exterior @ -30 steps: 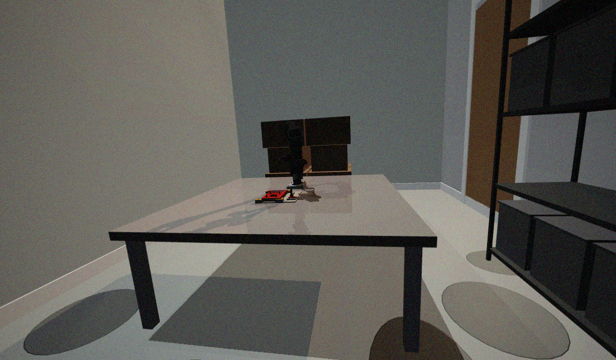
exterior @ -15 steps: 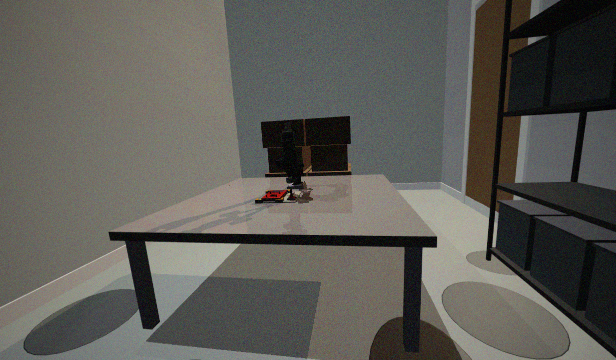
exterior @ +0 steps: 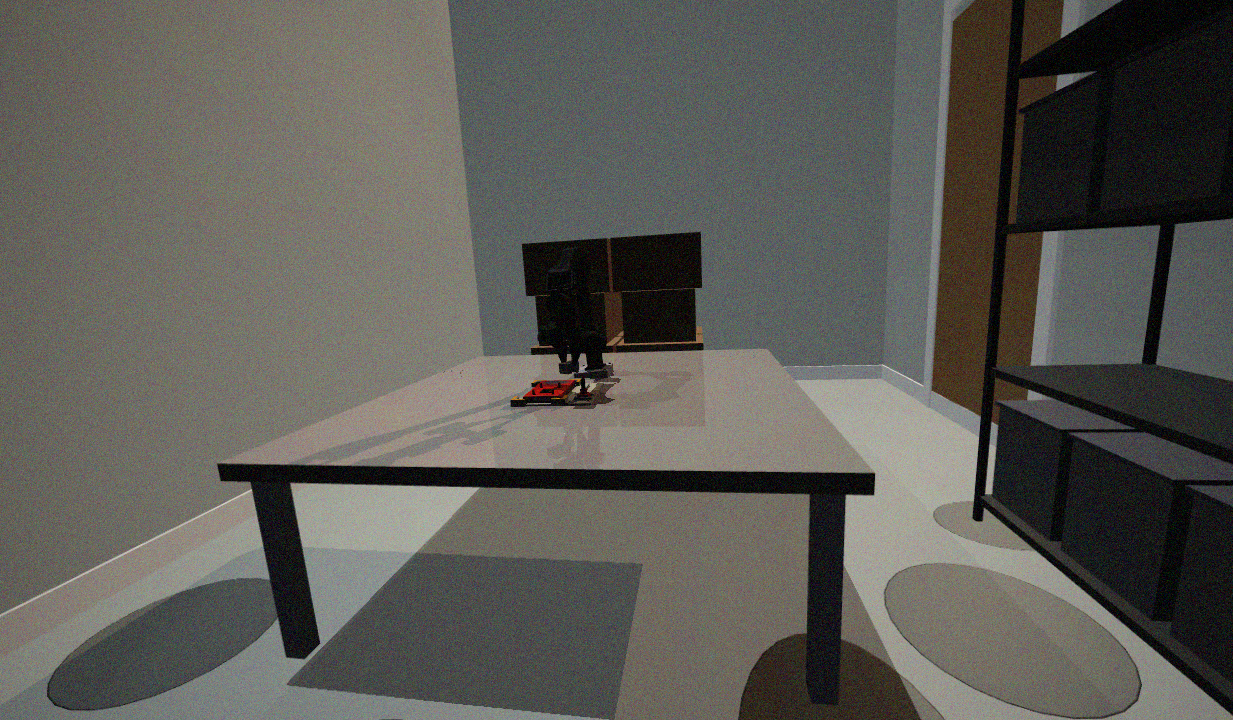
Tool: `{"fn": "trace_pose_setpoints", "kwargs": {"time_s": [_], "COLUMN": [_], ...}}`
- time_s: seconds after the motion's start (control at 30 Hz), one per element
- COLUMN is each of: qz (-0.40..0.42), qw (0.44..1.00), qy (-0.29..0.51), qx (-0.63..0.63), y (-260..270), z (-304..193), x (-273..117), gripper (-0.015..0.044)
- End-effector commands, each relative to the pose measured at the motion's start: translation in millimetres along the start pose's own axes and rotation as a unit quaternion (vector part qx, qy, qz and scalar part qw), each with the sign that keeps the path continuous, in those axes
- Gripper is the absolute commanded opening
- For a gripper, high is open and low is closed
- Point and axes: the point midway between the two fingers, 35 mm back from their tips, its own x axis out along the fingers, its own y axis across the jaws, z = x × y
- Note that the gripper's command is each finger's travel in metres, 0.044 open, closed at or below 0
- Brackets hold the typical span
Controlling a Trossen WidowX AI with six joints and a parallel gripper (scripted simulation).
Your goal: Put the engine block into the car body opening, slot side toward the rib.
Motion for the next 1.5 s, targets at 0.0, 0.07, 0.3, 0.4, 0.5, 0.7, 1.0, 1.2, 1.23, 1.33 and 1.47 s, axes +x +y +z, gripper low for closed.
{"fn": "trace_pose_setpoints", "kwargs": {"time_s": [0.0, 0.07, 0.3, 0.4, 0.5, 0.7, 1.0, 1.2, 1.23, 1.33, 1.47], "qz": [0.002, 0.002, 0.001, 0.000, -0.001, -0.002, -0.002, -0.002, -0.002, -0.002, -0.002], "qw": [0.999, 0.998, 0.991, 0.986, 0.980, 0.969, 0.964, 0.964, 0.964, 0.964, 0.964], "qy": [0.001, 0.001, 0.000, 0.000, 0.000, 0.000, 0.000, 0.000, 0.000, 0.000, 0.000], "qx": [-0.038, -0.059, -0.134, -0.166, -0.198, -0.245, -0.266, -0.266, -0.266, -0.266, -0.266], "y": [-6, -11, -27, -34, -41, -53, -53, -53, -53, -53, -53], "z": [8, 12, 26, 32, 37, 44, 44, 44, 44, 44, 44], "x": [5, 7, 16, 20, 23, 29, 29, 29, 29, 29, 29], "gripper": [0.0000, 0.0000, 0.0000, 0.0000, 0.0000, 0.0000, 0.0159, 0.0159, 0.0159, 0.0159, 0.0159]}}
